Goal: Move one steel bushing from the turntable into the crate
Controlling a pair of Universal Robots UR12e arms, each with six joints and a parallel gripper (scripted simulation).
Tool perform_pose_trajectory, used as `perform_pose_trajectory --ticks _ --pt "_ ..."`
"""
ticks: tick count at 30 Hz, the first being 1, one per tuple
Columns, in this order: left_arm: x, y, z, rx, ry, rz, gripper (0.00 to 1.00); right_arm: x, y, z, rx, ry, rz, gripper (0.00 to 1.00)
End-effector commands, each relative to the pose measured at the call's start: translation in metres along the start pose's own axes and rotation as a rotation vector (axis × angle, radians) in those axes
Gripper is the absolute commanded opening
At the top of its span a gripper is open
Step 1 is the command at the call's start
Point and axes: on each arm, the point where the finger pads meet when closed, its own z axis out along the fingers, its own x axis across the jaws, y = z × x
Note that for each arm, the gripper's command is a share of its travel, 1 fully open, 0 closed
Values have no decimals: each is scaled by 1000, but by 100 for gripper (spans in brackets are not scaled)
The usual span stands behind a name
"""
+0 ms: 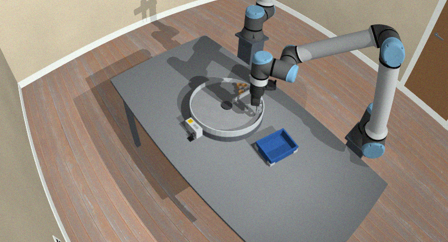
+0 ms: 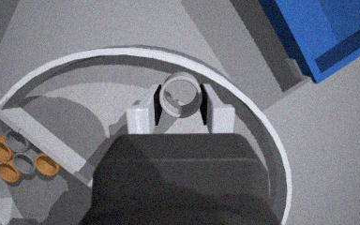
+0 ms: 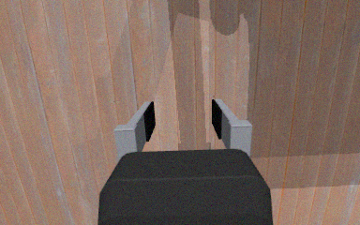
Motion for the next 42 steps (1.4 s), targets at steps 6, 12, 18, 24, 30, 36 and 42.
perform_pose_trajectory --ticks 6,12,18,24,30,36,42 --pt "96 -64 -3 -3 -1 1 0 0 1 -1 -2 0 0 100" --pt "125 -84 -3 -3 -1 1 0 0 1 -1 -2 0 0 100" --pt "154 -103 -3 -3 -1 1 0 0 1 -1 -2 0 0 100" --pt "165 -111 -4 -3 -1 1 0 0 1 -1 -2 0 0 100" --pt "167 -112 -4 -3 -1 1 0 0 1 -1 -2 0 0 100" --pt "167 -112 -4 -3 -1 1 0 0 1 -1 -2 0 0 100" --pt "167 -112 -4 -3 -1 1 0 0 1 -1 -2 0 0 100"
